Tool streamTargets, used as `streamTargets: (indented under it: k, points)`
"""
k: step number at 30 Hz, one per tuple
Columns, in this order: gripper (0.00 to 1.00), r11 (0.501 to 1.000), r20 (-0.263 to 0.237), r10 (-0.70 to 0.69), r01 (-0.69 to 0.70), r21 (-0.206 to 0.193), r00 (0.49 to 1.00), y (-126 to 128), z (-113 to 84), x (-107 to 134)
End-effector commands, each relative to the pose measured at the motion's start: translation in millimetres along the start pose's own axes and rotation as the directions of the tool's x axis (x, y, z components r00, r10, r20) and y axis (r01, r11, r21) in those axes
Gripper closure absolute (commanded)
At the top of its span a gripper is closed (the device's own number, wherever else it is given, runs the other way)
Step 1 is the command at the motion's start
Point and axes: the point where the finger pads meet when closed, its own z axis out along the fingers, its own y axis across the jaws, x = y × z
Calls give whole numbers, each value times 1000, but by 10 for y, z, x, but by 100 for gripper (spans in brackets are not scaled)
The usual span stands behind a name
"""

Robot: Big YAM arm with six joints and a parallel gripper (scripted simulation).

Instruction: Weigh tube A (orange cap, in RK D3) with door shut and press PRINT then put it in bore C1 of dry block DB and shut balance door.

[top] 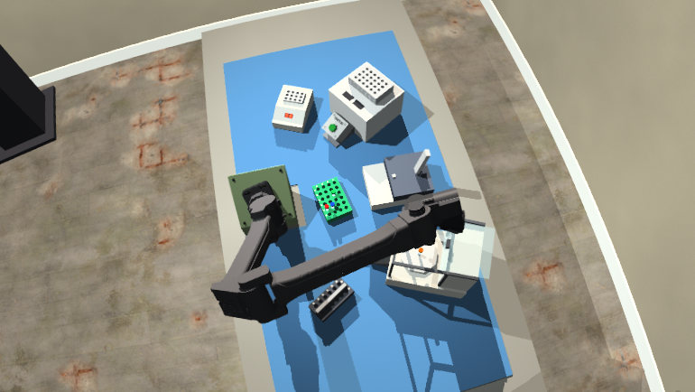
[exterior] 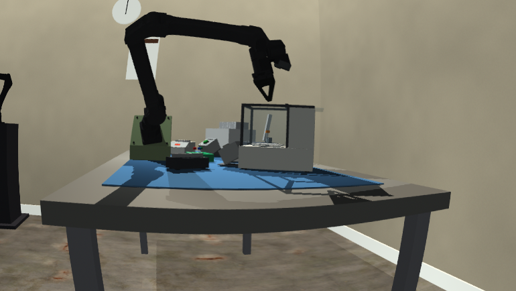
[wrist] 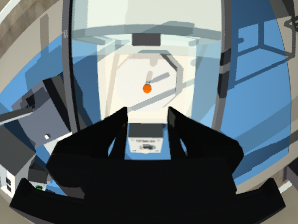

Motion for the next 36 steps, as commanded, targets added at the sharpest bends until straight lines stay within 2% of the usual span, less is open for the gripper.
streamTargets:
  k: [1,10,13,15,22,24,26,27,29,32,33,36]
  points:
    - [64,999,29,34,-33,-12,999,19,-188,-214]
    - [64,999,29,34,-34,-13,999,18,-336,-247]
    - [64,999,17,45,-45,-4,999,-36,-293,-248]
    - [64,999,29,34,-34,-13,999,18,-385,-257]
    - [64,999,29,34,-34,-13,999,18,-500,-284]
    - [64,999,7,53,-53,2,999,-79,-392,-281]
    - [64,999,8,52,-52,0,999,-70,-401,-281]
    - [70,1000,15,20,-20,-13,1000,-66,-352,-377]
    - [70,1000,15,20,-20,-13,1000,-66,-352,-377]
    - [70,995,-8,-99,99,-21,995,-84,-351,-334]
    - [70,993,3,-111,112,-29,994,-68,-306,-448]
    - [70,973,-21,-229,228,-40,973,-85,-305,-403]
